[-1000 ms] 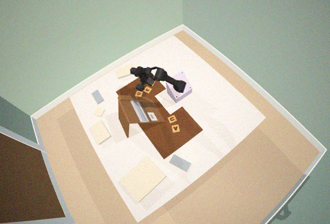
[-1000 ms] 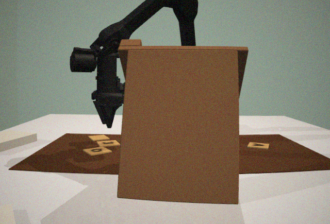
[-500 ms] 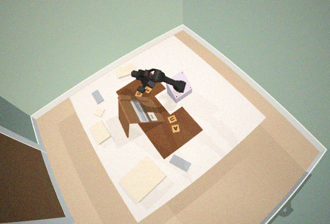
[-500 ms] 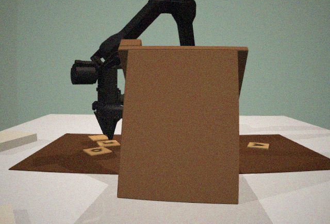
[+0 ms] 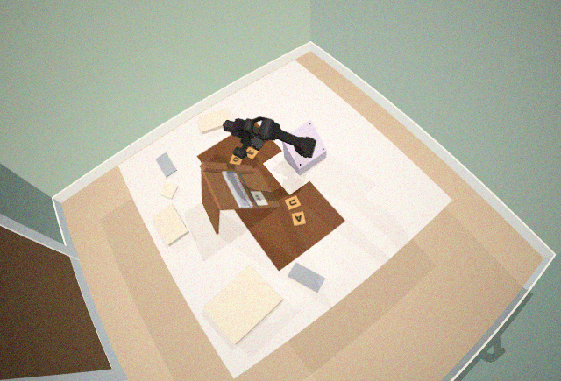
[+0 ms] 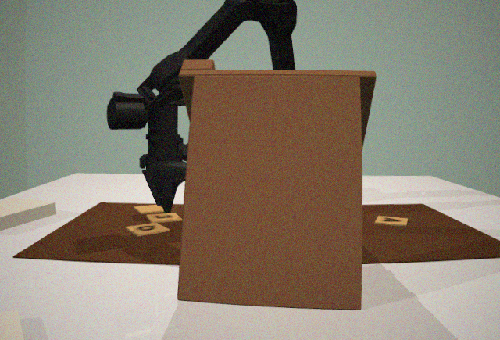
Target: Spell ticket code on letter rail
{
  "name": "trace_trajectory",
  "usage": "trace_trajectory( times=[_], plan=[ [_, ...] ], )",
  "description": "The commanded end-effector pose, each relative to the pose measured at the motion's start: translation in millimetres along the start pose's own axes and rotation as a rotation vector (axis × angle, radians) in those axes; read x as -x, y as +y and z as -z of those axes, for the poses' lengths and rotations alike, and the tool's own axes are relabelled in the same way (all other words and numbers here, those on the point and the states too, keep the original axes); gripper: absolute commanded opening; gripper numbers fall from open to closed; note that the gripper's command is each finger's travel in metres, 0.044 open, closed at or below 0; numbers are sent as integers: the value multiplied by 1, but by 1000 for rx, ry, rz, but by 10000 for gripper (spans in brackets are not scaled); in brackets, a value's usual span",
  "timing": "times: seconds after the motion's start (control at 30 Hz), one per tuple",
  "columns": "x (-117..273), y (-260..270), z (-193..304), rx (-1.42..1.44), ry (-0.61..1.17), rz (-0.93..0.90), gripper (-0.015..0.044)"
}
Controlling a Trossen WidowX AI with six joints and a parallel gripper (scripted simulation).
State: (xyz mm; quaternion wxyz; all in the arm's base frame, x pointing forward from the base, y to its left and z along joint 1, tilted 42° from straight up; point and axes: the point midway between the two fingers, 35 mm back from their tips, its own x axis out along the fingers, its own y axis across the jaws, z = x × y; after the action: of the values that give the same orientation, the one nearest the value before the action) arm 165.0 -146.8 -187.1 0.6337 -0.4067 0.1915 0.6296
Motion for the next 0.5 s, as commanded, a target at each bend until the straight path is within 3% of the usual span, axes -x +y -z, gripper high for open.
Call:
trace_trajectory(
  times=[0.0,0.47],
  plan=[
    [-4,0,0,-5,-3,3,340],
    [-19,-1,-1,-5,-4,4,340]
  ],
)
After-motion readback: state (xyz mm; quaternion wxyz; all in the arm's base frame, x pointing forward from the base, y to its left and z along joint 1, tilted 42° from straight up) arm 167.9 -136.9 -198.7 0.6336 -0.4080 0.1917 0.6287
